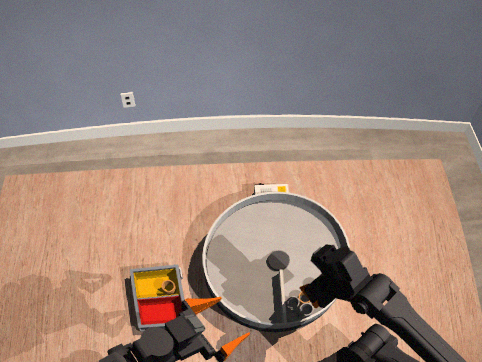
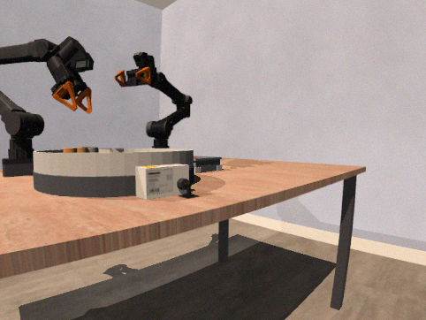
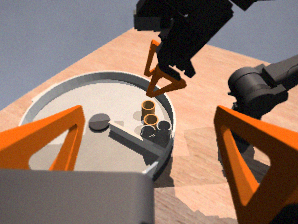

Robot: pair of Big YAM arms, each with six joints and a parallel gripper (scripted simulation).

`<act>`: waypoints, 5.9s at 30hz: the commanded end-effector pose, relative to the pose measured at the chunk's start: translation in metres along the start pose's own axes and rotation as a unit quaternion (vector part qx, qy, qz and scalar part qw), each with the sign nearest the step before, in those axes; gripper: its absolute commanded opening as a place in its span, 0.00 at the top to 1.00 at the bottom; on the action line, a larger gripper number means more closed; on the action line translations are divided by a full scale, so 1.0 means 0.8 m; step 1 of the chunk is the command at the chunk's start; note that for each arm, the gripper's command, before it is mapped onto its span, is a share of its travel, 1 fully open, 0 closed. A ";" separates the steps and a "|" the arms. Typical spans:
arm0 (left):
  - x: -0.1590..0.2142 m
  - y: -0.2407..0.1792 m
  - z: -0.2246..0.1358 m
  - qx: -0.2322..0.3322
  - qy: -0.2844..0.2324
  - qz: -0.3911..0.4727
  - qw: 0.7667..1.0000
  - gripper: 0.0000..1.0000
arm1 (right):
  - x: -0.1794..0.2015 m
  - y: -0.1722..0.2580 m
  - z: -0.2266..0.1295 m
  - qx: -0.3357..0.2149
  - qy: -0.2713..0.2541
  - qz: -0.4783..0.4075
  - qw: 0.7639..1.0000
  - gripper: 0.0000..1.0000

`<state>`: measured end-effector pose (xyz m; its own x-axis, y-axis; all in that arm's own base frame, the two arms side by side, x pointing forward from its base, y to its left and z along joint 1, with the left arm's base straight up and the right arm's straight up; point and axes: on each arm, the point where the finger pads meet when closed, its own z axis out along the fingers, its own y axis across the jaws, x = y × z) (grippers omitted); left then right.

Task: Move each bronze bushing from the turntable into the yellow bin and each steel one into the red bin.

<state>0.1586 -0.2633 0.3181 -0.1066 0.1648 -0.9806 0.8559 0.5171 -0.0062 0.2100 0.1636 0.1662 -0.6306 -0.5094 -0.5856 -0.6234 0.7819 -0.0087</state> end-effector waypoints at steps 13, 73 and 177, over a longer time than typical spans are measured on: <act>-0.028 -0.001 -0.005 0.001 -0.025 0.003 1.000 0.00 | -0.015 -0.033 0.016 -0.048 0.082 -0.172 0.980 0.71; -0.028 -0.001 -0.005 0.001 -0.025 0.003 1.000 0.00 | 0.071 -0.053 0.119 -0.145 0.275 -0.432 0.847 0.71; -0.065 0.212 -0.257 -0.424 0.208 -0.195 0.860 0.00 | -0.299 0.417 0.276 -0.137 0.225 -0.425 0.866 1.00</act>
<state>0.2052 -0.0123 0.3869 -0.6572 0.0323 -0.7530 0.0534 0.9986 -0.0037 0.2596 0.6122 0.0974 0.0349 -0.9994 -0.0032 -0.9994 -0.0348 -0.0083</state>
